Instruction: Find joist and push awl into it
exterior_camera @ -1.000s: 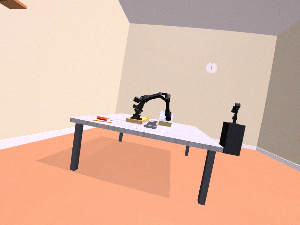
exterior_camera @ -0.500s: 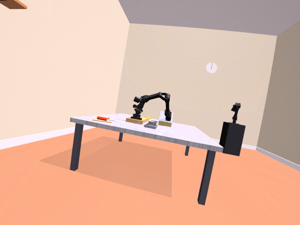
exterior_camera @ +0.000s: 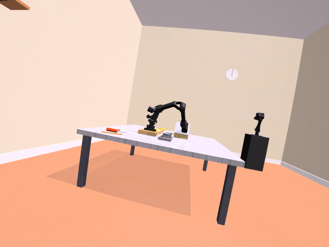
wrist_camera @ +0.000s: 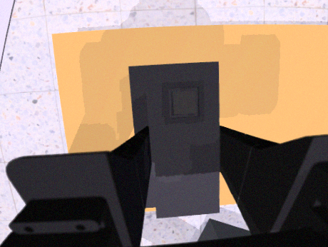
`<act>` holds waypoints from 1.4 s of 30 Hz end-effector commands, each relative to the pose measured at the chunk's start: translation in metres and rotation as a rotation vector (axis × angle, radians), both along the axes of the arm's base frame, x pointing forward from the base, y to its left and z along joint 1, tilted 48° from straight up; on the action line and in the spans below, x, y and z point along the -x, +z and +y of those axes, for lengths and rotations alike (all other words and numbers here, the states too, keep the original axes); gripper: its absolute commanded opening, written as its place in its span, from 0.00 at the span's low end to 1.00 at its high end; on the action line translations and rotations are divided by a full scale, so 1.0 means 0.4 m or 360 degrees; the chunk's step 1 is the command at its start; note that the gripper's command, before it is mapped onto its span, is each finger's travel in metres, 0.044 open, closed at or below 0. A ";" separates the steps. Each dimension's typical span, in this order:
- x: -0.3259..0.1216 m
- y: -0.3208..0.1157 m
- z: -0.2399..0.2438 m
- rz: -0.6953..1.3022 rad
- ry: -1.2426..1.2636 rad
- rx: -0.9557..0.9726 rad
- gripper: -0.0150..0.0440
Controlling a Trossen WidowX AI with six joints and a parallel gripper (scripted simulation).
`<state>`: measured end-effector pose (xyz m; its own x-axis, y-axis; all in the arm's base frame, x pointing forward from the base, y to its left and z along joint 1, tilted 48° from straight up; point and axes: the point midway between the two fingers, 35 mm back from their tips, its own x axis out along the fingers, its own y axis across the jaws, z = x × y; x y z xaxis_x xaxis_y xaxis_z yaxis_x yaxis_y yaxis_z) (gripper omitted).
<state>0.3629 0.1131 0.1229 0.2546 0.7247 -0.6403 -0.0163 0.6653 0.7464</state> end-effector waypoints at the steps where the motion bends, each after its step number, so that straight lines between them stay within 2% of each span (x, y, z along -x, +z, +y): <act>1: 0.004 -0.023 -0.017 0.0008 -0.0001 -0.0001 0.25; 42: 0.002 -0.177 -0.155 0.0008 -0.0001 0.0004 0.25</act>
<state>0.3634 0.0562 0.0588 0.2534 0.7229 -0.6429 -0.0139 0.6672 0.7447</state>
